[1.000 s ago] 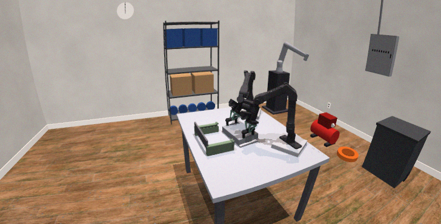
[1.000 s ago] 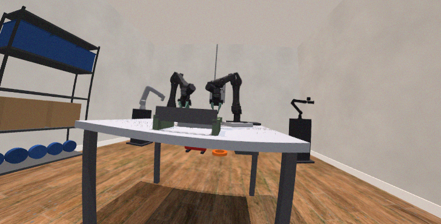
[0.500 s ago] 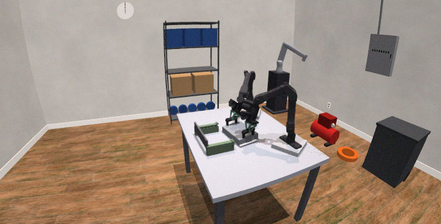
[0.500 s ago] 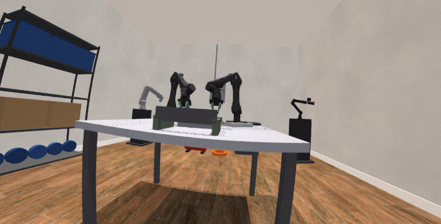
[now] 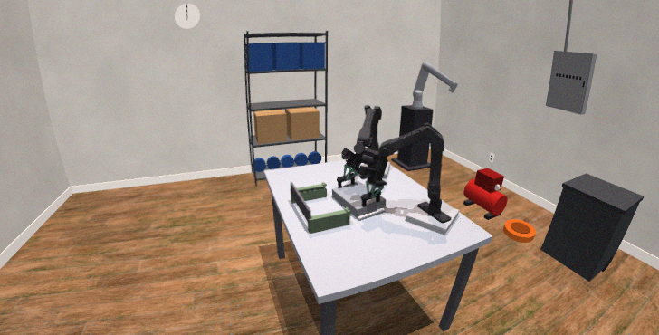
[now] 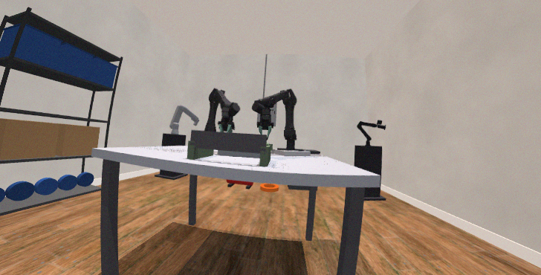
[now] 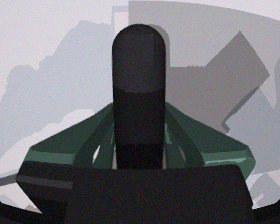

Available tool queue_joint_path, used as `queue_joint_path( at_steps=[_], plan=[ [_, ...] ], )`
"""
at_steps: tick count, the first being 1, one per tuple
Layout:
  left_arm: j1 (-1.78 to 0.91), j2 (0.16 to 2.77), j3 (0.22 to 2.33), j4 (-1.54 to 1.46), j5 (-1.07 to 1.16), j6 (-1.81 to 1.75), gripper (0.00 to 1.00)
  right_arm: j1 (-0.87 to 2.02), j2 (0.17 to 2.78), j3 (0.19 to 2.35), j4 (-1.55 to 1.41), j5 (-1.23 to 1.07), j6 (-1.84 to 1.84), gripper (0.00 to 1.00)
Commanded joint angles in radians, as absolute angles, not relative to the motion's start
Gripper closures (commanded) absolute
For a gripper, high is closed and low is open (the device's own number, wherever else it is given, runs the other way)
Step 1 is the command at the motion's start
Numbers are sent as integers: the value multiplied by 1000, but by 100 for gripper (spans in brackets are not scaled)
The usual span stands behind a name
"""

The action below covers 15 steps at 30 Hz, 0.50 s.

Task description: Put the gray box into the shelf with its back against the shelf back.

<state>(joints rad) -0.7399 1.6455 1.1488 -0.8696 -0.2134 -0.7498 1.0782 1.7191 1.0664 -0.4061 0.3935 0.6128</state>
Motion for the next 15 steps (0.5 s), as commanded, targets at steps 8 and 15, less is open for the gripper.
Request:
queue_joint_path(
  at_steps=[8,15],
  plan=[
    [-737,1595,1193,-877,-230,-738,86,1073,1672,1113,-405,418,603,86],
    [-739,1593,1193,-859,-230,-737,86,1079,1670,1113,-393,420,603,86]
  ],
)
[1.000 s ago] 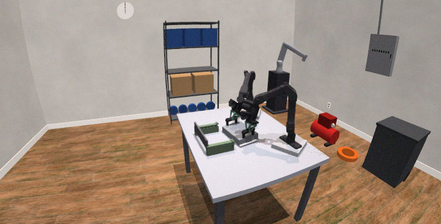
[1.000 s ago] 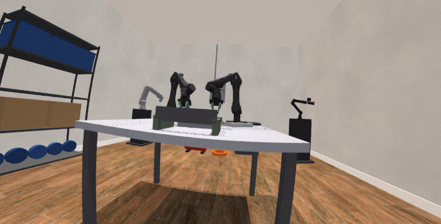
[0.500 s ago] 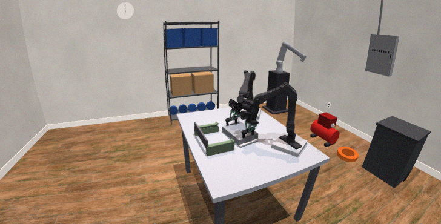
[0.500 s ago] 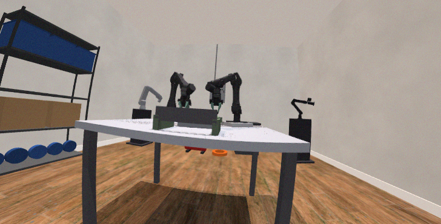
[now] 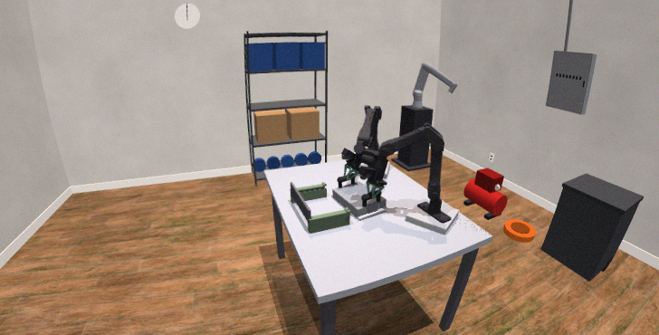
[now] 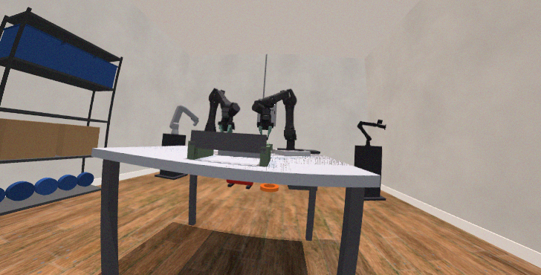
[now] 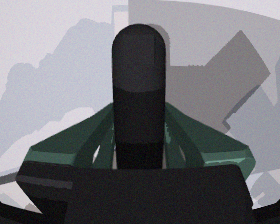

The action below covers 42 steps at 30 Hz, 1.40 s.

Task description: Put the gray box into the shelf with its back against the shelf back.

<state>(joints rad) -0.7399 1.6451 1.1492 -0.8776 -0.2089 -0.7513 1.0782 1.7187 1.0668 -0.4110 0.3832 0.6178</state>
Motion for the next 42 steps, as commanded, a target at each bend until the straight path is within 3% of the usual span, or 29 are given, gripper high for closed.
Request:
queue_joint_path(
  at_steps=[1,42],
  plan=[
    [-740,1592,1192,-858,-231,-737,86,1080,1669,1113,-393,420,603,86],
    [-744,1539,1183,-788,-287,-716,86,1082,1624,1112,-342,518,561,86]
  ],
)
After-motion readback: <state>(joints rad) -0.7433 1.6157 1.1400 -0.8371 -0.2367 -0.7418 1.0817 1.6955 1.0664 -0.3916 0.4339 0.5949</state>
